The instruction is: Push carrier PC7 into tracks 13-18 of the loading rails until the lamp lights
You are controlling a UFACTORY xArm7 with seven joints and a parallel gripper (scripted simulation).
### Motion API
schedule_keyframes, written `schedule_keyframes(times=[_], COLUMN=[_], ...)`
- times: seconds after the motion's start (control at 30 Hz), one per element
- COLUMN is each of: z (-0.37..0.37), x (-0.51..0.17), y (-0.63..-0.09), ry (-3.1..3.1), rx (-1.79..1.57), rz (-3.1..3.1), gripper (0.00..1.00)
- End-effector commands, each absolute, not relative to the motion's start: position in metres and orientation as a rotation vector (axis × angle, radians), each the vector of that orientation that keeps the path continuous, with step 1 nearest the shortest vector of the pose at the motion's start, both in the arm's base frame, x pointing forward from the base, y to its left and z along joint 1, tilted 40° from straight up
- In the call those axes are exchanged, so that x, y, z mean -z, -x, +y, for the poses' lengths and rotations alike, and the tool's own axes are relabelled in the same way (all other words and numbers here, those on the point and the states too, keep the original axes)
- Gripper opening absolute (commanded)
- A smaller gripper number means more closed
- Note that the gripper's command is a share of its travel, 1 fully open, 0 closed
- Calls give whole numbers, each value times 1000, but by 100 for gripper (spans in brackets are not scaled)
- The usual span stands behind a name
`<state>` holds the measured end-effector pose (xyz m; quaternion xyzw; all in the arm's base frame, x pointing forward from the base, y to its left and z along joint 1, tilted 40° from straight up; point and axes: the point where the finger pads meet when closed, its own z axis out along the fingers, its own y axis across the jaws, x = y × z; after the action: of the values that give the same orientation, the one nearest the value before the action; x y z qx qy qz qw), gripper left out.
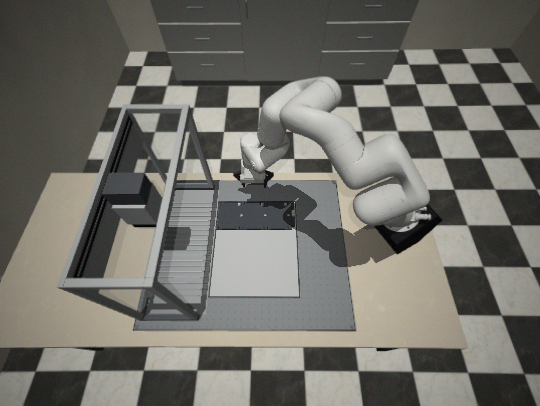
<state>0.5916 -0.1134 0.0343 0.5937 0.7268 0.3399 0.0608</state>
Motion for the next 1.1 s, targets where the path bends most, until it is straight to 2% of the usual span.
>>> schedule_keyframes(times=[0.0,1.07], z=[-119,-138], x=[-41,-77], y=[-588,-565], ry=[-1796,-1796], rx=[-1027,-1027], rz=[2195,2195], gripper=[100,100])
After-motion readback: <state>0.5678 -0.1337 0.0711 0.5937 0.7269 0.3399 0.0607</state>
